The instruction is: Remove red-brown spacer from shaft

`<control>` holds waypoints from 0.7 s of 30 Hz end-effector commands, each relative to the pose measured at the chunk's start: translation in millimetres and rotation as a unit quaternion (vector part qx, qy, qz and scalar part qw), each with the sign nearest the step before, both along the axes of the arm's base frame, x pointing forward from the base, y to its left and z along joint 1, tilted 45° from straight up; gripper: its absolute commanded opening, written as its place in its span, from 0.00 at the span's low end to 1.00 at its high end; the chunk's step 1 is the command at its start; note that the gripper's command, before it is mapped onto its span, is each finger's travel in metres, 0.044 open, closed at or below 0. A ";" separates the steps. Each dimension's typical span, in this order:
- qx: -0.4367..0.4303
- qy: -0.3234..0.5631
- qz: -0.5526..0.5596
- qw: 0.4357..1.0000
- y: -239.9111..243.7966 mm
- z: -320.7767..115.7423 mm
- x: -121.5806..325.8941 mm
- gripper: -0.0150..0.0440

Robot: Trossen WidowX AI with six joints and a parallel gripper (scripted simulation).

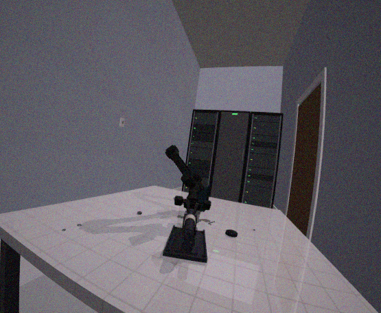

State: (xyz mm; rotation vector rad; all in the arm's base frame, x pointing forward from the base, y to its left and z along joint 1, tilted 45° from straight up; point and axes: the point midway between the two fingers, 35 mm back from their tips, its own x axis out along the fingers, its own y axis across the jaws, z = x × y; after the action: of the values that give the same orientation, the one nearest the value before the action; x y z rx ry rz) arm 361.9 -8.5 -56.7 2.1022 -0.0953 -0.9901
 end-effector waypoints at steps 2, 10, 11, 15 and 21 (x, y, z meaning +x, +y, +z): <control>0.003 -0.003 0.003 1.000 2.2 0.7 4.5 0.25; 0.003 -0.003 0.003 1.000 2.6 0.4 6.6 0.25; 0.003 -0.003 0.003 1.000 2.7 0.3 6.9 0.25; 0.003 -0.003 0.003 1.000 2.9 0.2 7.9 0.25; 0.003 -0.003 0.003 1.000 3.2 -0.1 9.5 0.25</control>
State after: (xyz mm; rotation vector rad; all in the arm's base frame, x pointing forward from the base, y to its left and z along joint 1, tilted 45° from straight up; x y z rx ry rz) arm 367.5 -7.4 -57.5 2.1021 -0.0957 -0.9897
